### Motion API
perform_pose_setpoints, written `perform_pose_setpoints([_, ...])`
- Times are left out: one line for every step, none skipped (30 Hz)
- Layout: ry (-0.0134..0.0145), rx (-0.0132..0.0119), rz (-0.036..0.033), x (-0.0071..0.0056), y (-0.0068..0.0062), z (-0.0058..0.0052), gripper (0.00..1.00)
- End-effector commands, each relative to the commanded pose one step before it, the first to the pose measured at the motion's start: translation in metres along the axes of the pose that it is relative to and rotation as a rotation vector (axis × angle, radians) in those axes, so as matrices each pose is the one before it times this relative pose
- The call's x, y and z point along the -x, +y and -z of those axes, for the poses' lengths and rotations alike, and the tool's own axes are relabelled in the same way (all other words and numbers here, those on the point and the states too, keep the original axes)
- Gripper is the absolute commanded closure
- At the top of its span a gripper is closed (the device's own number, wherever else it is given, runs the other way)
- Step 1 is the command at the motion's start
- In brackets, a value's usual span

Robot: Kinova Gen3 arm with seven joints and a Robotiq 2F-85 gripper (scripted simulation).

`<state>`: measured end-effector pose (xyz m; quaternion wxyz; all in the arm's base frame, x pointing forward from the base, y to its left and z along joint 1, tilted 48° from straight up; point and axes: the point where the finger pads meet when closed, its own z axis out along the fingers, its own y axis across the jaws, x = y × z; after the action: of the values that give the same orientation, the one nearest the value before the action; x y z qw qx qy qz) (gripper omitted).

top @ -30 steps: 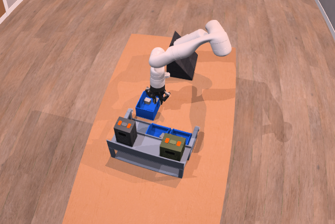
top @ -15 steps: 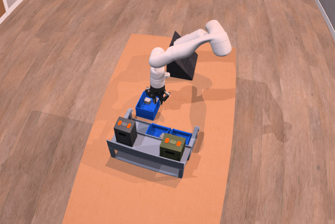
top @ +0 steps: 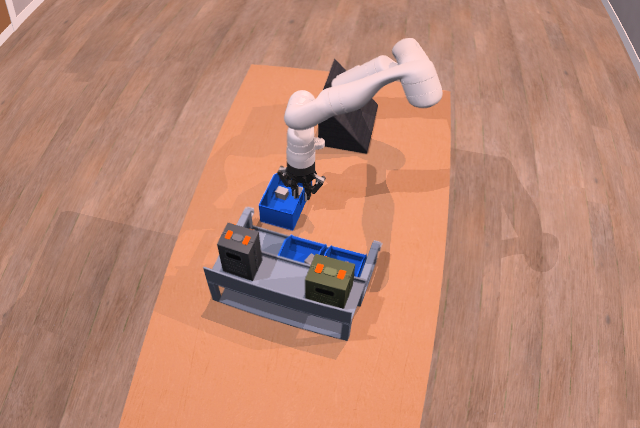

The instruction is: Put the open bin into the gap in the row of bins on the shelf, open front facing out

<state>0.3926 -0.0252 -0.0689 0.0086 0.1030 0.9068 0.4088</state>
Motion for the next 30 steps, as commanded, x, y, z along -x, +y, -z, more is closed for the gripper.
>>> perform_pose_setpoints([-0.00174,-0.00073,0.0,0.00047,-0.00028,0.00083,0.65])
perform_pose_setpoints([0.0,0.0,0.0,0.0,0.0,0.0,0.65])
perform_pose_setpoints([0.0,0.0,0.0,0.0,0.0,0.0,0.65])
perform_pose_setpoints([0.0,0.0,0.0,0.0,0.0,0.0,0.65])
perform_pose_setpoints([0.0,0.0,0.0,0.0,0.0,0.0,0.65])
perform_pose_setpoints([0.0,0.0,0.0,0.0,0.0,0.0,0.65])
perform_pose_setpoints([0.0,0.0,0.0,0.0,0.0,0.0,0.65])
perform_pose_setpoints([0.0,0.0,0.0,0.0,0.0,0.0,0.65])
perform_pose_setpoints([0.0,0.0,0.0,0.0,0.0,0.0,0.65])
perform_pose_setpoints([0.0,0.0,0.0,0.0,0.0,0.0,0.65])
perform_pose_setpoints([0.0,0.0,0.0,0.0,0.0,0.0,0.65])
perform_pose_setpoints([0.0,0.0,0.0,0.0,0.0,0.0,0.65])
perform_pose_setpoints([0.0,0.0,0.0,0.0,0.0,0.0,0.65])
perform_pose_setpoints([0.0,0.0,0.0,0.0,0.0,0.0,0.65])
perform_pose_setpoints([0.0,0.0,0.0,0.0,0.0,0.0,0.65])
perform_pose_setpoints([0.0,0.0,0.0,0.0,0.0,0.0,0.65])
perform_pose_setpoints([0.0,0.0,0.0,0.0,0.0,0.0,0.65])
perform_pose_setpoints([0.0,0.0,0.0,0.0,0.0,0.0,0.65])
perform_pose_setpoints([0.0,0.0,0.0,0.0,0.0,0.0,0.65])
perform_pose_setpoints([-0.00025,-0.00024,0.00002,-0.00001,0.00001,0.008,0.65])
perform_pose_setpoints([-0.00025,-0.00024,0.00001,-0.00001,0.00001,0.008,0.65])
perform_pose_setpoints([-0.00025,-0.00024,0.00001,-0.00001,0.00001,0.008,0.65])
perform_pose_setpoints([-0.00025,-0.00024,0.00001,0.0,0.0,0.008,0.65])
perform_pose_setpoints([-0.00025,-0.00024,0.00001,0.0,0.0,0.008,0.65])
perform_pose_setpoints([0.0,0.0,0.0,0.0,0.0,0.0,0.65])
perform_pose_setpoints([0.0,0.0,0.0,0.0,0.0,0.0,0.65])
perform_pose_setpoints([0.0,0.0,0.0,0.0,0.0,0.0,0.65])
perform_pose_setpoints([0.0,0.0,0.0,0.0,0.0,0.0,0.65])
perform_pose_setpoints([0.0,0.0,0.0,0.0,0.0,0.0,0.65])
perform_pose_setpoints([0.0,0.0,0.0,0.0,0.0,0.0,0.65])
